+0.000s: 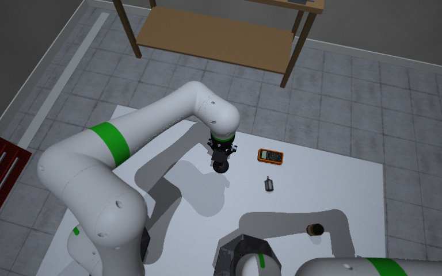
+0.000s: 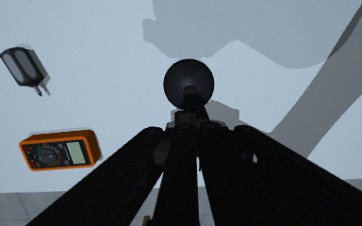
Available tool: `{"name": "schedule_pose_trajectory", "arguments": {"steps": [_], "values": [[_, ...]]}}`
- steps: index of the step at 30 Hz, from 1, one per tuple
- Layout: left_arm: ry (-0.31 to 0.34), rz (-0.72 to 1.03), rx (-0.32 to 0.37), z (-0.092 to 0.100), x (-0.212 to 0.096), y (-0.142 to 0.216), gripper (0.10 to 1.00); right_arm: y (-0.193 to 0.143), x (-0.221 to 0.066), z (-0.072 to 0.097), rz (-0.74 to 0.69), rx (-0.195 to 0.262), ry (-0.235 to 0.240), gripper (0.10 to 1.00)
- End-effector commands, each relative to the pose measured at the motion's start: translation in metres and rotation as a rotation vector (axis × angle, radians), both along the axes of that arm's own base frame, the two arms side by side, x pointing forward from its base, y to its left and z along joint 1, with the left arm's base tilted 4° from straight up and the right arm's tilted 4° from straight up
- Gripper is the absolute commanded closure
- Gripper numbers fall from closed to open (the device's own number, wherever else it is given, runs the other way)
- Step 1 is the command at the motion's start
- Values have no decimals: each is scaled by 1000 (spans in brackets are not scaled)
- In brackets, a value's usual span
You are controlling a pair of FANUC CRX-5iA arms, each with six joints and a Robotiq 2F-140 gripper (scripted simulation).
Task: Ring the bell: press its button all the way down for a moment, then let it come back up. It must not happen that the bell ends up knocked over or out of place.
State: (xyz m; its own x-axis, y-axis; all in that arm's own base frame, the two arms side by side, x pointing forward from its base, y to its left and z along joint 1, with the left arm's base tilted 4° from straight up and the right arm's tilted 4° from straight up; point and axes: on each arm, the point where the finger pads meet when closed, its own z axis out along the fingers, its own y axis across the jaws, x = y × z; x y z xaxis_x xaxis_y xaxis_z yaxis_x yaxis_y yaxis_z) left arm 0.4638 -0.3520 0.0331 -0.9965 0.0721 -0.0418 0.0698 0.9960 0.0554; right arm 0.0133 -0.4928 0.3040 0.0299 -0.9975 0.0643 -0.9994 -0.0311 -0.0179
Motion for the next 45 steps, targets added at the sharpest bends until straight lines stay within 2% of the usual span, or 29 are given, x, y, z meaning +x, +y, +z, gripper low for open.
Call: {"name": "schedule_pose_trajectory", "arguments": {"steps": [1, 11, 38, 45], "values": [[-1, 0, -1, 0, 1, 0, 999, 0, 0, 1, 0, -2, 0, 98], [3, 0, 5, -4, 1, 0, 999, 0, 0, 1, 0, -2, 0, 98], [3, 0, 5, -48, 4, 9, 999, 0, 0, 1, 0, -2, 0, 98], [3, 0, 5, -55, 4, 11, 999, 0, 0, 1, 0, -2, 0, 98]]}}
